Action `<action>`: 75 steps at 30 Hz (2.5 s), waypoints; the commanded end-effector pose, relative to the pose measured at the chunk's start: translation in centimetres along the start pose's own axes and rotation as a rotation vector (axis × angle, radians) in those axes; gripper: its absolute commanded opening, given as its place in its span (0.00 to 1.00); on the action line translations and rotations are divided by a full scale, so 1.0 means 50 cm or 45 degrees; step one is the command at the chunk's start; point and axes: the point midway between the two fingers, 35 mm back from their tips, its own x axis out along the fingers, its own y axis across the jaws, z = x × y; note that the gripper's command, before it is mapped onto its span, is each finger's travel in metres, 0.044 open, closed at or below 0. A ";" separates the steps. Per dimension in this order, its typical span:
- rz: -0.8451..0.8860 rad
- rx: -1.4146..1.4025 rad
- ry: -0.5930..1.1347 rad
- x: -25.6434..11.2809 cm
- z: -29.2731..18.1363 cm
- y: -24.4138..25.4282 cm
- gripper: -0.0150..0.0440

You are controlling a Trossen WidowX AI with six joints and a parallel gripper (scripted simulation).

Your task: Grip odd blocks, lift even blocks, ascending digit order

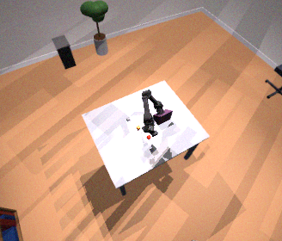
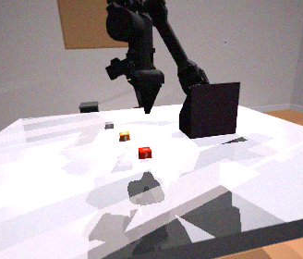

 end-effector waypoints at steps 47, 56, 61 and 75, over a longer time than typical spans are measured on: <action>-0.019 0.004 0.006 0.001 0.178 -0.580 0.93; 0.055 -0.012 -0.007 -0.017 0.168 -0.291 0.93; 0.050 -0.013 0.003 -0.017 0.100 -0.128 0.93; 0.002 0.003 0.007 0.086 0.002 0.007 0.93</action>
